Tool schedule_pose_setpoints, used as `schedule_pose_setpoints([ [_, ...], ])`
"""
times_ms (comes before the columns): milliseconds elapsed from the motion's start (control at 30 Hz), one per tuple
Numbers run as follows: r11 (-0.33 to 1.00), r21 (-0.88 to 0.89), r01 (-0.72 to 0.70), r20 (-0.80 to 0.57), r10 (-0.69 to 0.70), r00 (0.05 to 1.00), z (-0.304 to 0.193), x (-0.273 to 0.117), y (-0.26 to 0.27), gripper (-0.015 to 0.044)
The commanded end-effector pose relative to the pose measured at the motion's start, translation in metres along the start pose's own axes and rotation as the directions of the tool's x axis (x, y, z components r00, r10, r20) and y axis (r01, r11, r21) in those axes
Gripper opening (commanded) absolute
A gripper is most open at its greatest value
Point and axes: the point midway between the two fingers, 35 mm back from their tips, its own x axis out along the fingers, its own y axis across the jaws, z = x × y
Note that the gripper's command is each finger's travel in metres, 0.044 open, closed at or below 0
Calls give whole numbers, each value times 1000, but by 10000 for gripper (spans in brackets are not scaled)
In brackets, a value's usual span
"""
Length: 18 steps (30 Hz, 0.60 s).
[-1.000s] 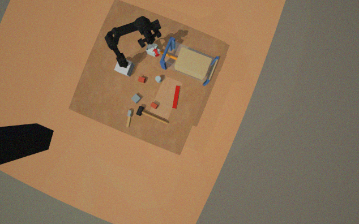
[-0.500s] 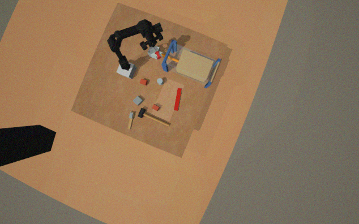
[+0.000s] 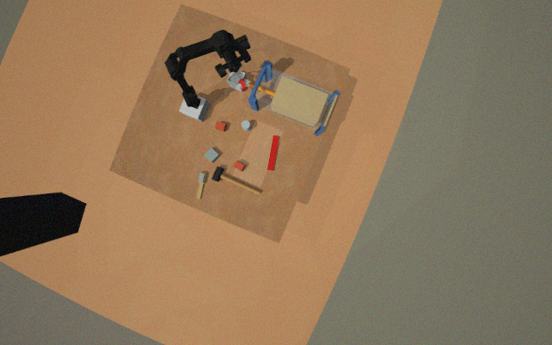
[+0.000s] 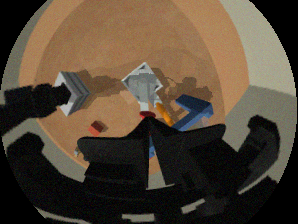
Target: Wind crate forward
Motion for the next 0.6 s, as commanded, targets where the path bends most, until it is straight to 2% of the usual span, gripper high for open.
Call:
schedule_pose_setpoints([
  [0,1000,7,0,0,0,1000,-2,1,0,26],
  [167,985,171,-2,-1,2,1000,-49,22,0,157],
  [500,984,178,-2,-1,2,1000,-51,28,0,420],
  [567,984,178,-2,-1,2,1000,-51,32,-1,440],
])
